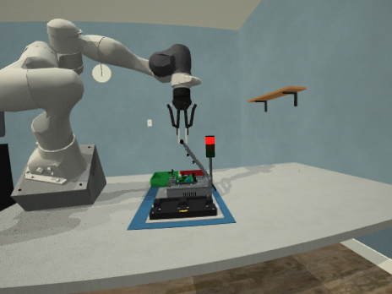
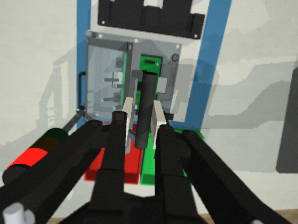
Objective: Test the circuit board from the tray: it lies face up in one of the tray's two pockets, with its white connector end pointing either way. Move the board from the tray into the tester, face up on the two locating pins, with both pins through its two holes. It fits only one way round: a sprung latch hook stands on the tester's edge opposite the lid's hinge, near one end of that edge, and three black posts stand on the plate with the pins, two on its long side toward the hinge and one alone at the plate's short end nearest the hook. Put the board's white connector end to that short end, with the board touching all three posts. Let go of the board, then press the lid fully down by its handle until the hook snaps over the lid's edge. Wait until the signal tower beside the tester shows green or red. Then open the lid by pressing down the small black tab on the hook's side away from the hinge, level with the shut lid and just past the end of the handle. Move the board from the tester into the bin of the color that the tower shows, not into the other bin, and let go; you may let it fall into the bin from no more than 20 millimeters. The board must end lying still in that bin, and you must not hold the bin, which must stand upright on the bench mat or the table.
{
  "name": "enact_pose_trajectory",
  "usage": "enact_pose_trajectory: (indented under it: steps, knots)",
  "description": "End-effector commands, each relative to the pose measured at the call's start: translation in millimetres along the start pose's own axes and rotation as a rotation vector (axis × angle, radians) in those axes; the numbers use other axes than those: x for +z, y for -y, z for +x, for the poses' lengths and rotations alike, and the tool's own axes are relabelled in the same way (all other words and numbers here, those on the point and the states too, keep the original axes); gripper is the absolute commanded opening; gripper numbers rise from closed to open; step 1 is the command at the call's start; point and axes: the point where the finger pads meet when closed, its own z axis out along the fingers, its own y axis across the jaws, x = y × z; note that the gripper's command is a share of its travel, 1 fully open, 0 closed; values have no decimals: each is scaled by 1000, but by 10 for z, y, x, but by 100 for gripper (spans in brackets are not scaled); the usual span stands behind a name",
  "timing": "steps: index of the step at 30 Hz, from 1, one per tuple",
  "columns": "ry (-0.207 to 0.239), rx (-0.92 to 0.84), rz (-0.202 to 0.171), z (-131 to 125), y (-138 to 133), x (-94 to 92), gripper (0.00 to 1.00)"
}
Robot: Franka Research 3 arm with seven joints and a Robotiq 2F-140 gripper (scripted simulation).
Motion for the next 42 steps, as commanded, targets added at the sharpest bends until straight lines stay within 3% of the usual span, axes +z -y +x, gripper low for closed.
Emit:
enact_pose_trajectory:
  steps: [1, 42]
  knots:
    - [1, -3, 18, -9, 56, -40, 16]
    - [1, -3, 18, -12, 18, 15, 16]
